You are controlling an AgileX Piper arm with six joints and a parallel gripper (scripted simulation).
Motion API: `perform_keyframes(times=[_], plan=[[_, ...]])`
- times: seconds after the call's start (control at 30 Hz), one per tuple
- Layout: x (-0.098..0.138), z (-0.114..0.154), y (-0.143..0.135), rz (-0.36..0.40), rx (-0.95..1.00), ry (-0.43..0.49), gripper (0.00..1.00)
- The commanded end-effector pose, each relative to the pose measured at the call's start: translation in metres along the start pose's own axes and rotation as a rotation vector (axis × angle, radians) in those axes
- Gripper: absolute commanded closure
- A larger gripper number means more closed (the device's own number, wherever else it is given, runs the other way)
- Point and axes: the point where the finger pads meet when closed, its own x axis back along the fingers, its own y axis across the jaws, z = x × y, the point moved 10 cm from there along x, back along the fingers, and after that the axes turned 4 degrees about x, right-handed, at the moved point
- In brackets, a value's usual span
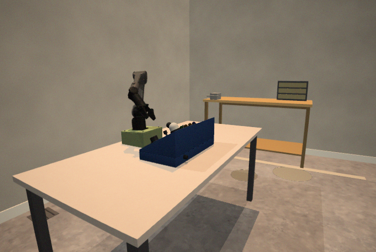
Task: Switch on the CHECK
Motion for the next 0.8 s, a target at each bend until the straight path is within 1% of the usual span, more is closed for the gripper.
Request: perform_keyframes(times=[0.0, 0.17, 0.4, 0.47, 0.77], plan=[[0.001, -0.001, 0.0, 0.001, 0.001, -0.001, 0.0], [0.007, -0.002, -0.002, 0.001, 0.001, -0.001, 0.0], [0.023, -0.007, -0.005, 0.001, 0.001, 0.0, 0.0], [0.023, -0.007, -0.005, 0.001, 0.001, 0.0, 0.0], [0.046, -0.014, -0.011, 0.001, 0.001, 0.0, 0.0]])
